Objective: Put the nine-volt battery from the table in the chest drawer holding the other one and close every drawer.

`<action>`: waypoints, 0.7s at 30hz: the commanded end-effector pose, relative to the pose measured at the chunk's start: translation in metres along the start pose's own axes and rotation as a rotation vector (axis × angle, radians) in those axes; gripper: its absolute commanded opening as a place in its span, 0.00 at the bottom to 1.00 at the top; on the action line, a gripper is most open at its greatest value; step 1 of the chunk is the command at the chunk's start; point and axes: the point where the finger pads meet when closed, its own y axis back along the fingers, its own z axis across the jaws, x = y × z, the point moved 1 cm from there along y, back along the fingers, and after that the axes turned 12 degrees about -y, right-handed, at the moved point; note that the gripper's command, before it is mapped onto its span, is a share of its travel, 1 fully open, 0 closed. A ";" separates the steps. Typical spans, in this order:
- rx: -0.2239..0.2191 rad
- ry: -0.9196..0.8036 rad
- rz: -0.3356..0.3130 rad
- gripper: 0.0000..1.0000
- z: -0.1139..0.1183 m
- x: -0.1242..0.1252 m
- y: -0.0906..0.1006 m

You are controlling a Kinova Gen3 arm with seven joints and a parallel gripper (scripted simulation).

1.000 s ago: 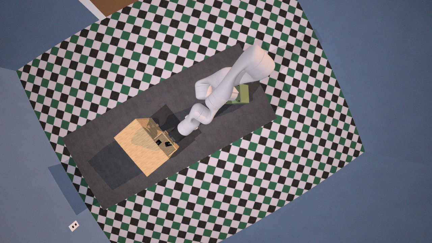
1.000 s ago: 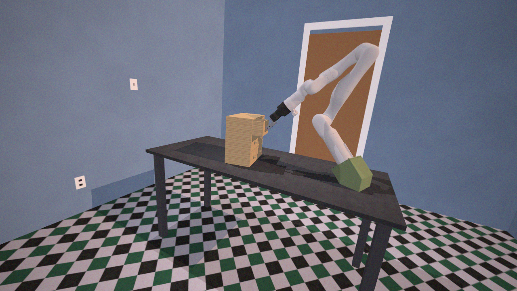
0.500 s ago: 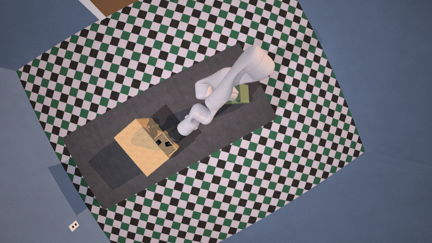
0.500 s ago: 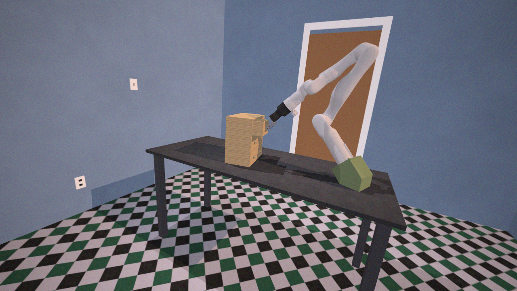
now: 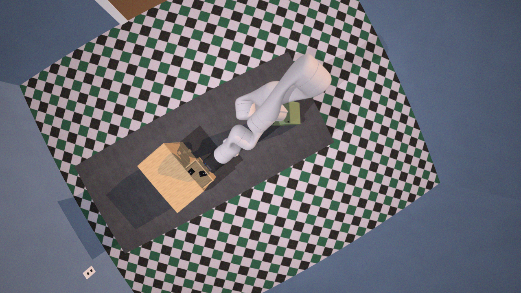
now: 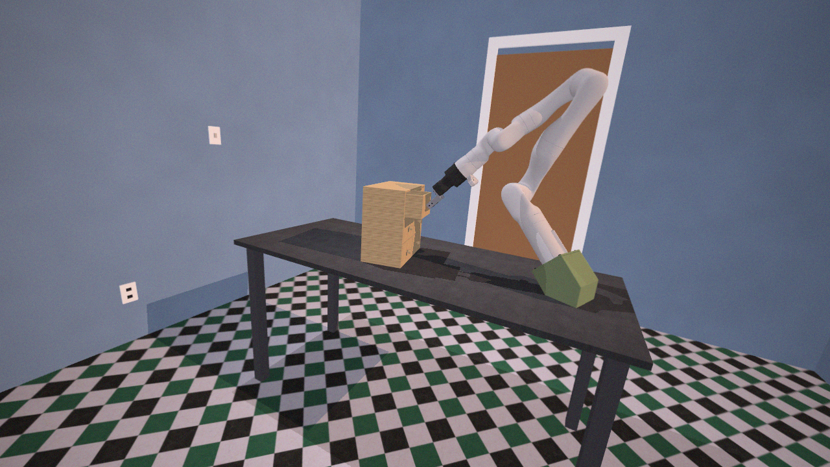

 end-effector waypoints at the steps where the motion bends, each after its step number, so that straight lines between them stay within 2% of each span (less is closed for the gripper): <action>1: -0.001 0.000 -0.001 0.67 0.000 -0.001 0.000; 11: -0.001 0.000 -0.001 0.67 0.000 -0.001 0.000; 12: -0.001 0.000 -0.001 0.37 0.000 -0.001 0.000; 21: -0.001 0.000 -0.001 0.37 0.000 -0.001 0.000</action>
